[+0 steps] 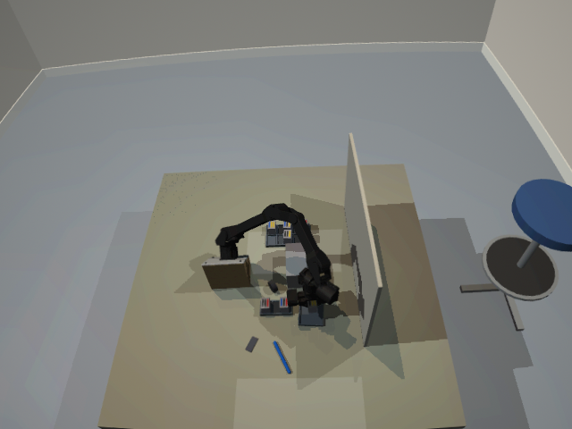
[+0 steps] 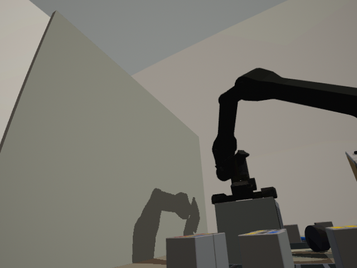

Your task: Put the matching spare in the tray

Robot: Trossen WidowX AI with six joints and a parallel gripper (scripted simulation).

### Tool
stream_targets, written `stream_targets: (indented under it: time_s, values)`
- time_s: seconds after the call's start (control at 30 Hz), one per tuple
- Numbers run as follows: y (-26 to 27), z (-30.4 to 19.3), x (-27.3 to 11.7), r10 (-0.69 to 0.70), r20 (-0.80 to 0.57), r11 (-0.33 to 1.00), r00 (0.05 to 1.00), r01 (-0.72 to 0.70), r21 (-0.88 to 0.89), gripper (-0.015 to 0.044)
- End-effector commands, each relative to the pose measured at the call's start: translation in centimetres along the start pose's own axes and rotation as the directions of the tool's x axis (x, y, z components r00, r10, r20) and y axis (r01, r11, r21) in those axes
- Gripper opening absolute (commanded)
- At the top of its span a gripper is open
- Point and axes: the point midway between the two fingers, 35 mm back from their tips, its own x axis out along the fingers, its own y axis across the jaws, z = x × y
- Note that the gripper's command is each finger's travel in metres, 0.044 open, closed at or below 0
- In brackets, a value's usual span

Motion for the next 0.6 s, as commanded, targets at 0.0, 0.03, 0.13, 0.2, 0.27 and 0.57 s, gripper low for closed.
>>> stream_targets:
  time_s: [0.0, 0.03, 0.13, 0.2, 0.27, 0.57]
  values:
    - [0.0, 0.0, 0.4, -0.006, 0.003, 1.0, 1.0, 0.006, 0.004, 0.0]
    - [0.0, 0.0, 0.5, -0.006, 0.003, 1.0, 1.0, 0.006, 0.004, 0.0]
    - [0.0, 0.1, 0.7, -0.006, 0.003, 1.0, 1.0, 0.006, 0.004, 0.0]
    - [0.0, 0.1, 0.9, -0.006, 0.004, 1.0, 1.0, 0.006, 0.004, 0.0]
    - [0.1, 0.1, 1.1, -0.006, 0.004, 1.0, 1.0, 0.006, 0.004, 0.0]
    - [0.2, 0.2, 2.0, -0.006, 0.005, 1.0, 1.0, 0.006, 0.003, 0.0]
